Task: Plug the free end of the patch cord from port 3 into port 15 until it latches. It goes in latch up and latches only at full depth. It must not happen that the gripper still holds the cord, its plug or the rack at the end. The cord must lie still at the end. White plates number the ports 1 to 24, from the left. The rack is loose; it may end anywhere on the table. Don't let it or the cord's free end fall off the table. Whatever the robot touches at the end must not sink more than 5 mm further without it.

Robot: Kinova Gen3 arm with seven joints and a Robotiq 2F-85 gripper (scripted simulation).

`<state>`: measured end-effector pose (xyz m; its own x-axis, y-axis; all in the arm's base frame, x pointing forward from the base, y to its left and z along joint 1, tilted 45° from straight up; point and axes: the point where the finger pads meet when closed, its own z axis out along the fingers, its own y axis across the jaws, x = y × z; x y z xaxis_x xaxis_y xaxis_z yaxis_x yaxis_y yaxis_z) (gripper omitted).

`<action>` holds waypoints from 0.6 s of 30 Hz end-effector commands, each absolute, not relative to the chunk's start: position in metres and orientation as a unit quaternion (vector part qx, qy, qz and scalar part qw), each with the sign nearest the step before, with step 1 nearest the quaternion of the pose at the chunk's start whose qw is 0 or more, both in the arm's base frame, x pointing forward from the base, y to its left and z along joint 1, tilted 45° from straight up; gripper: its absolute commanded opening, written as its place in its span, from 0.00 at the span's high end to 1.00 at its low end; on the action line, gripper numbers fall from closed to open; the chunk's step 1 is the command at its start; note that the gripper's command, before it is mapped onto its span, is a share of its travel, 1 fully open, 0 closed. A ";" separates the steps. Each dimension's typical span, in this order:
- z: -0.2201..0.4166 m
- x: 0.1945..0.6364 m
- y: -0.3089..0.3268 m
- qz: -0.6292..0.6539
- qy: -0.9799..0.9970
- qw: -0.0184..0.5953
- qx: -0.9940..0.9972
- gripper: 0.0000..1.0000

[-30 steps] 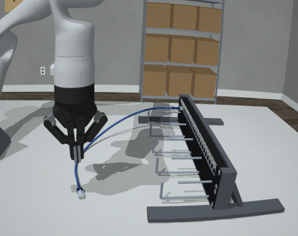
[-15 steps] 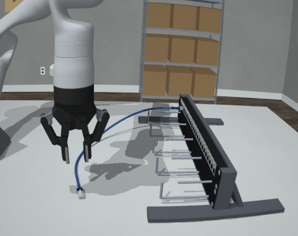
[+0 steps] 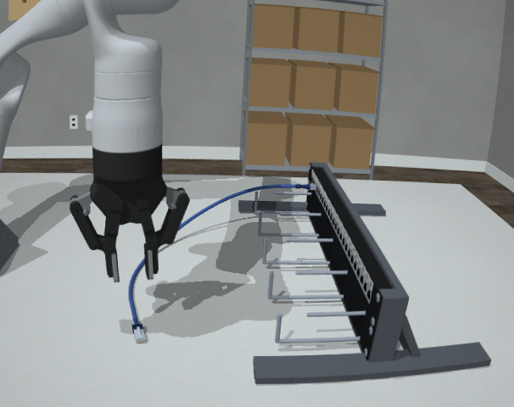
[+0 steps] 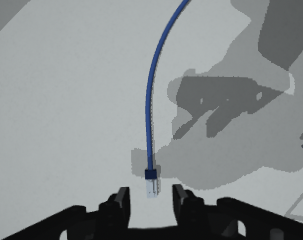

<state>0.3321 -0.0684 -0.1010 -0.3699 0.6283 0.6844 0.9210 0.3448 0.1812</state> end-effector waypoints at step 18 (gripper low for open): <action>-0.102 0.332 -0.068 -0.282 -0.778 0.258 -0.498 0.63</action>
<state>0.3322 -0.0674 -0.1021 -0.3703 0.6287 0.6838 0.9210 0.3446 0.1818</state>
